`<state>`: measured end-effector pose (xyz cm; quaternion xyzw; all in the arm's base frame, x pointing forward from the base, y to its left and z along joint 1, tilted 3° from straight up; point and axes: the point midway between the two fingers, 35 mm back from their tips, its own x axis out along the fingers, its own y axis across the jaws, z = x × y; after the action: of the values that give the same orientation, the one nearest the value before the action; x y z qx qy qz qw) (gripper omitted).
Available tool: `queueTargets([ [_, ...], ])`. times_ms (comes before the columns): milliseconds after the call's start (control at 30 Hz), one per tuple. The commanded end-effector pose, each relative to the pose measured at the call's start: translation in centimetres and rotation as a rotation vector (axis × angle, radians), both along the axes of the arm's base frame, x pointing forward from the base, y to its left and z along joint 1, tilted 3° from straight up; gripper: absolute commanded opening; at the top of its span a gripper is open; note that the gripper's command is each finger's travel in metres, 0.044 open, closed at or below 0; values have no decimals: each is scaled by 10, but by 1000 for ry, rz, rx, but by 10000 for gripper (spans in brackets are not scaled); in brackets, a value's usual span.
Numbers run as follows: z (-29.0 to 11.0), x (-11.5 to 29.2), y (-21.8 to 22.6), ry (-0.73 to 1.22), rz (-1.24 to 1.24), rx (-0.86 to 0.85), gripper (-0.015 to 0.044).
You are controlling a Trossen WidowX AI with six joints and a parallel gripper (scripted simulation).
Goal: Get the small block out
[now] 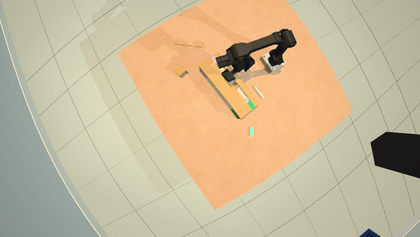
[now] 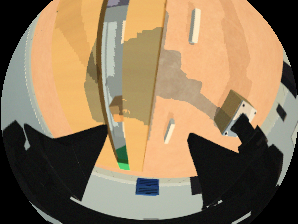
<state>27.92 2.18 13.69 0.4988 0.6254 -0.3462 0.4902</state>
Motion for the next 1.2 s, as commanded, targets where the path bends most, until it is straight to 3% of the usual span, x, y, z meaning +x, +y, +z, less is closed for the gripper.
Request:
queueTargets([
  [0, -1, -4, 0, 13, 16, -8, 400],
  [1167, -55, 2, -10, 13, 16, -9, 400],
])
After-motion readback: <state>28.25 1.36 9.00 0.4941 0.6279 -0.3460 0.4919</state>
